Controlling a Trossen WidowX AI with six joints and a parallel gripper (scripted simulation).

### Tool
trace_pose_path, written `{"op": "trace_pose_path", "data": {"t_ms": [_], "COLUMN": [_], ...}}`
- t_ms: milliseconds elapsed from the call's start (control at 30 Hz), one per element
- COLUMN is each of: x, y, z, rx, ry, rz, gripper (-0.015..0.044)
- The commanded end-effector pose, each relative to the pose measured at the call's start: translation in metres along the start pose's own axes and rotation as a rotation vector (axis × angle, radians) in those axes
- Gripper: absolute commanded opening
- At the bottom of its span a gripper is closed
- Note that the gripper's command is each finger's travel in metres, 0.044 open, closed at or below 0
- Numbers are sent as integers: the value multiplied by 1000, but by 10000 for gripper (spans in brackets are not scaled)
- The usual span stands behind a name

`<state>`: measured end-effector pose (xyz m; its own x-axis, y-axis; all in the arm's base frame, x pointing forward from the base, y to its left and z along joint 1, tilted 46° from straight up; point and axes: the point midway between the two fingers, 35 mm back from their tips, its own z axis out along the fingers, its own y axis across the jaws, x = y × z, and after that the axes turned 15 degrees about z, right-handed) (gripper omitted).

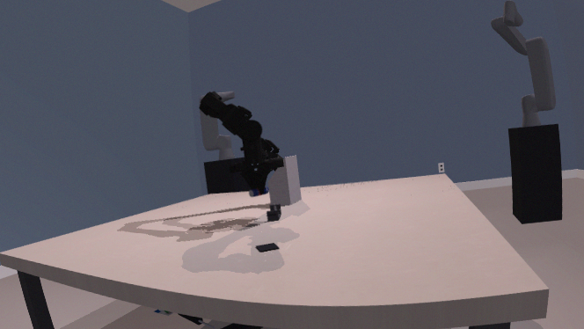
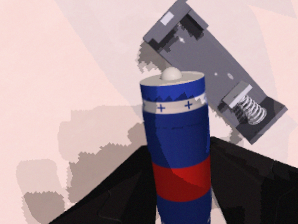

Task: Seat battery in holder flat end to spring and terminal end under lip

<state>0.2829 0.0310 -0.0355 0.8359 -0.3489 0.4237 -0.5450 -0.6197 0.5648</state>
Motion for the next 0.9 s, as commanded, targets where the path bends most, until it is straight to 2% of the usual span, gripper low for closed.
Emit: {"op": "trace_pose_path", "data": {"t_ms": [0, 267, 567, 867], "x": [-10, -29, -29, -30], "y": [-12, -27, -28, -24], "z": [-2, -4, -4, 19], "rx": [2, -3, -7, -93], "ry": [-3, -6, -6, -129], "rz": [-252, -696, -709, -692], "gripper": [70, 70, 70, 70]}}
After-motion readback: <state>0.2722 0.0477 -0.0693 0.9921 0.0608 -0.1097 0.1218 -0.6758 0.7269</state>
